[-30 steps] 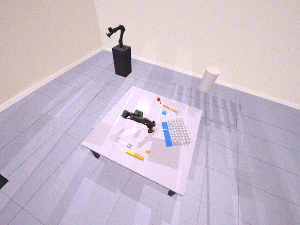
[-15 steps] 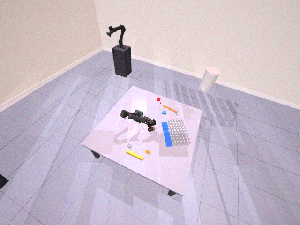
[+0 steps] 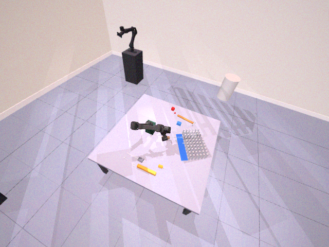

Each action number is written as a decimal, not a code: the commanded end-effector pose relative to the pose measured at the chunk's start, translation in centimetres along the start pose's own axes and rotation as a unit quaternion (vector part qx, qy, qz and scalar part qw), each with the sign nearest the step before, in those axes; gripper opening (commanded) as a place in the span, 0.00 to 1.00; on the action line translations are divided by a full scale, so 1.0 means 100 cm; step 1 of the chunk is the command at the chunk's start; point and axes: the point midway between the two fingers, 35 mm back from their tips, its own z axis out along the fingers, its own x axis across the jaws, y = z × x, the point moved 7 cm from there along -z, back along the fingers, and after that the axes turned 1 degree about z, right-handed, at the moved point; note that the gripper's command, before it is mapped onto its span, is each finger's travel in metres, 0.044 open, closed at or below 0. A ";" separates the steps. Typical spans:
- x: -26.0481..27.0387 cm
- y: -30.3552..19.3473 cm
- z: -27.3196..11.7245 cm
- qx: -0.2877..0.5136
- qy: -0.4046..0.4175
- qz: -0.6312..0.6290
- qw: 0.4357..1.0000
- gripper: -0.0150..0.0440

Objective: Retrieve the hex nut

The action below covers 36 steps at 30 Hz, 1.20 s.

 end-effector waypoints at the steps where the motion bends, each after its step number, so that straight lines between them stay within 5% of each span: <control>1: -0.003 0.003 -0.017 -0.003 -0.008 0.003 1.000 0.25; 36: -0.140 -0.029 -0.028 0.006 0.089 -0.189 0.978 0.25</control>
